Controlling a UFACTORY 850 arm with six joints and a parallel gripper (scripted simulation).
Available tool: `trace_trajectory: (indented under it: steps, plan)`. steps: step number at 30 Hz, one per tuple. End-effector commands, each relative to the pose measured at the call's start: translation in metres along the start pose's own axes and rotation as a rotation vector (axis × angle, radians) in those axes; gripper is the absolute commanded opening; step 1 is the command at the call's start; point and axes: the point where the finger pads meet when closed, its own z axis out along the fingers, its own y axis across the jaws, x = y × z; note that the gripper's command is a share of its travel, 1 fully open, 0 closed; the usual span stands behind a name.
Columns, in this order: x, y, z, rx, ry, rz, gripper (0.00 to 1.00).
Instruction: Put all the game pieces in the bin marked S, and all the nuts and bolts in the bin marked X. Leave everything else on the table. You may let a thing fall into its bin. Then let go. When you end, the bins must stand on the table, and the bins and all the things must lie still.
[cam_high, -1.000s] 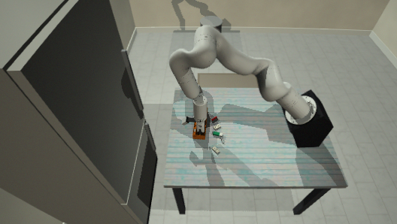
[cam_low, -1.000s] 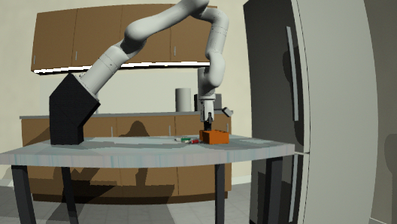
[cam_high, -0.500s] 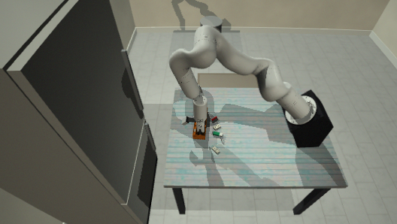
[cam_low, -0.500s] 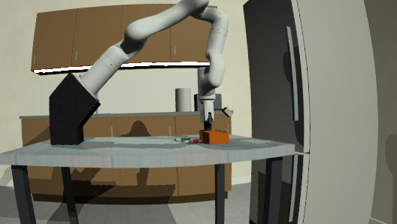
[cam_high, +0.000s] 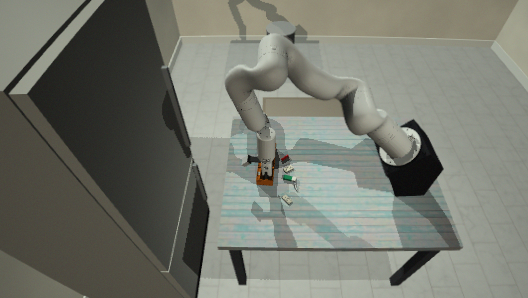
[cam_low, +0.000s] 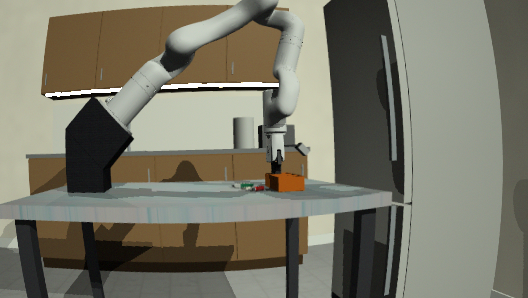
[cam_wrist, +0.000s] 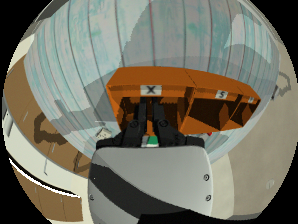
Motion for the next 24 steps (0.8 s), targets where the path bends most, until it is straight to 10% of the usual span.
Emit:
trace_trajectory:
  steps: [1,24]
  plan:
    - [0.001,0.000,0.000,0.000,0.001,0.000,0.07]
    - [0.001,0.000,-0.019,0.000,0.001,0.000,0.07]
